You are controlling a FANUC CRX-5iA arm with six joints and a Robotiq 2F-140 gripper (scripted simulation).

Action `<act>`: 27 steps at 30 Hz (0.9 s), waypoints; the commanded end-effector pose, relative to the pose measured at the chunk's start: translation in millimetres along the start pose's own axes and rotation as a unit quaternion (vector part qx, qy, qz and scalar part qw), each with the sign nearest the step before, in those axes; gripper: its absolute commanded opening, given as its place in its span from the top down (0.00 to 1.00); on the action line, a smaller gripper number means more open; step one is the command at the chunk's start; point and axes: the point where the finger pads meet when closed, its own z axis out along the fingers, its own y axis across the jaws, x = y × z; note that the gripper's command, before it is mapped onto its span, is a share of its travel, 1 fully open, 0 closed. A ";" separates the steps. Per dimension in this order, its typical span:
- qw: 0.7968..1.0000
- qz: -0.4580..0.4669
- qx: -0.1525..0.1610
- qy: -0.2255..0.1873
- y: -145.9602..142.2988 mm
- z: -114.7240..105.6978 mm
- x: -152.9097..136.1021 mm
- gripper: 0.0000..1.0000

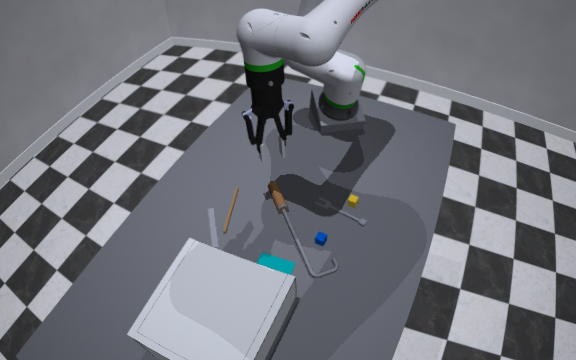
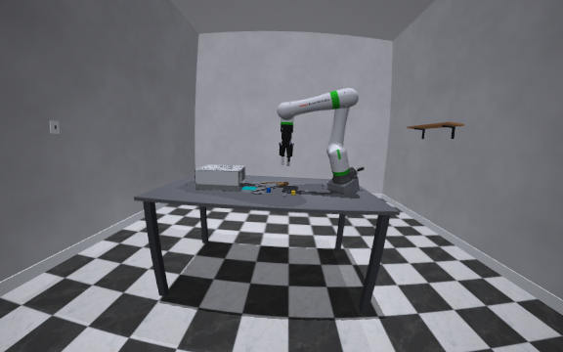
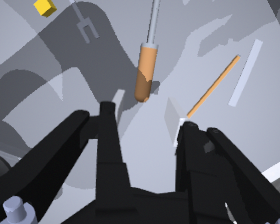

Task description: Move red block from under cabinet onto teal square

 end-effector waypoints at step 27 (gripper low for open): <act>1.000 0.000 0.000 0.000 1.0 80.2 -0.8 0.66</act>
